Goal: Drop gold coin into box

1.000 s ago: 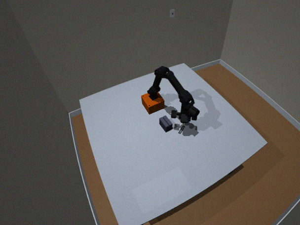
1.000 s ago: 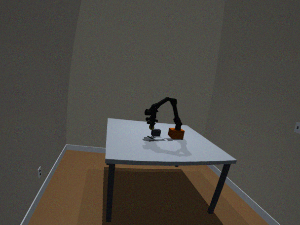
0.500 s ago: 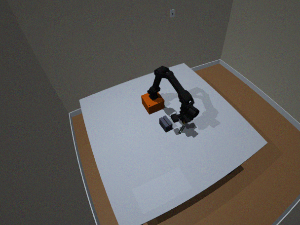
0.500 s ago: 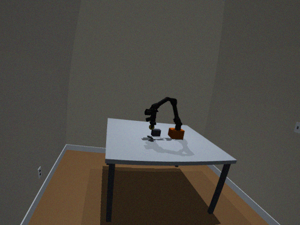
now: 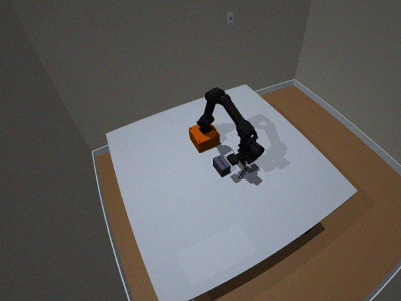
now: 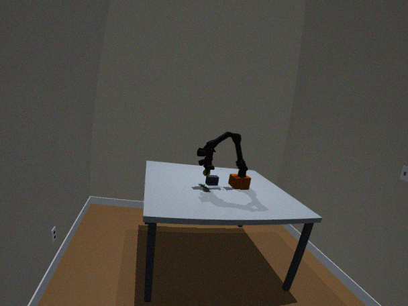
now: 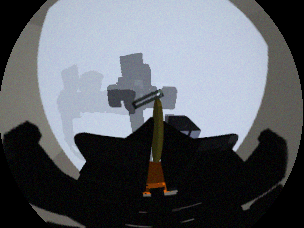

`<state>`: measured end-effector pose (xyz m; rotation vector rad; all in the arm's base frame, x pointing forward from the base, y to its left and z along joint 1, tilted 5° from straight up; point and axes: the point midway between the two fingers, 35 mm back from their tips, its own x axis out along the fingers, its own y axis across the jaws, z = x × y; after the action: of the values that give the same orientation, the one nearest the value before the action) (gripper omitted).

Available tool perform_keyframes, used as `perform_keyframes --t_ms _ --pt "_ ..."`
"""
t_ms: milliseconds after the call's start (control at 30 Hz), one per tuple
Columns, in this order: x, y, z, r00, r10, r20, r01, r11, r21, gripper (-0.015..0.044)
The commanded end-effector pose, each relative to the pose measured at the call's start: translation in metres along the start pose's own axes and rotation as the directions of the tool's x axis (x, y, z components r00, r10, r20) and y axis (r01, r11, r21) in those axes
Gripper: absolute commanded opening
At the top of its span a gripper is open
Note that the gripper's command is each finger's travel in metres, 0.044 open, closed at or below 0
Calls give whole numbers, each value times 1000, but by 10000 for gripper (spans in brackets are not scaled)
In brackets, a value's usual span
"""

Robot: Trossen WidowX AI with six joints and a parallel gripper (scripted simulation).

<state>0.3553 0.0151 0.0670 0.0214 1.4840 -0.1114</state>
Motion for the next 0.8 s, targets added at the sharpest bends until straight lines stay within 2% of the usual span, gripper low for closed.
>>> perform_keyframes --t_ms 0,767 --pt "0 -8 -7 1000 -4 -1 4 1000 -2 0" --pt "-2 -53 -47 1000 -5 -4 5 1000 -3 0"
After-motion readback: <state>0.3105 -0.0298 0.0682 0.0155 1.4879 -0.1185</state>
